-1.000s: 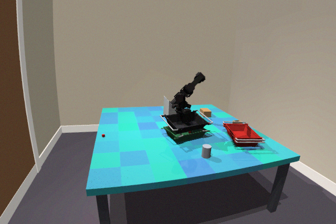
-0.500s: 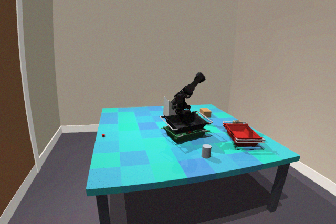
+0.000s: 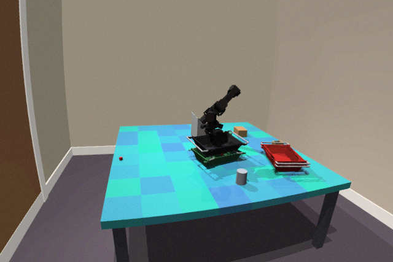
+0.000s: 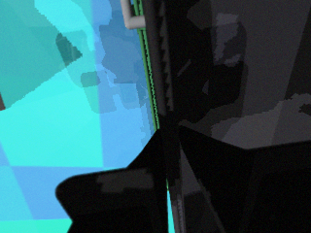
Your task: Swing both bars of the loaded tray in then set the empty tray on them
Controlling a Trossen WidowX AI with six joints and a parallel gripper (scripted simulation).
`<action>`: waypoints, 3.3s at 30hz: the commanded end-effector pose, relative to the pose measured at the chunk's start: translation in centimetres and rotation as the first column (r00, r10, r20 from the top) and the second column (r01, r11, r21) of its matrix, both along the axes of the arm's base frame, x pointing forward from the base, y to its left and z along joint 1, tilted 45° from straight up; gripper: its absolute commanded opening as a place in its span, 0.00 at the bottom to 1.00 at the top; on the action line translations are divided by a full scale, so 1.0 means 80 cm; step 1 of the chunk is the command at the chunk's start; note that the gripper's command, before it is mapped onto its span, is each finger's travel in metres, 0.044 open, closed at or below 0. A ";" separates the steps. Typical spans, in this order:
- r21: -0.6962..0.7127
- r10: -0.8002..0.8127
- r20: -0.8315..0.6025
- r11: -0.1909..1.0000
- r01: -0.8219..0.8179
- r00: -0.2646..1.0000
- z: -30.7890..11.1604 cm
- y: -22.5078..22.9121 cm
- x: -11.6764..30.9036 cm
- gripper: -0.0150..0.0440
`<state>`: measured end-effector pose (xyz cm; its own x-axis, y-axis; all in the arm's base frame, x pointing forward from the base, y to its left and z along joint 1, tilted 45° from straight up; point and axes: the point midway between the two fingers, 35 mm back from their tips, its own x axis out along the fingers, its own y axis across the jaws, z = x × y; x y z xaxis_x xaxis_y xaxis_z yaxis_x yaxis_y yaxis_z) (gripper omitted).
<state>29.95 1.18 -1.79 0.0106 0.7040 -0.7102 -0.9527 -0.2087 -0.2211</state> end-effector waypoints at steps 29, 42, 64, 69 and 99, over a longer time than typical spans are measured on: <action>-0.002 0.019 -0.016 1.000 -0.019 1.000 -0.005 0.010 -0.004 0.25; -0.002 0.019 -0.016 1.000 -0.019 1.000 -0.005 0.010 -0.004 0.25; -0.001 0.017 -0.014 1.000 -0.017 1.000 -0.013 0.016 -0.006 0.25; -0.002 0.019 -0.016 1.000 -0.019 1.000 -0.014 0.018 -0.007 0.25; -0.002 0.019 -0.016 1.000 -0.019 1.000 -0.014 0.018 -0.007 0.25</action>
<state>29.85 1.88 -2.48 0.0189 0.7042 -0.7098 -0.9528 -0.2024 -0.2262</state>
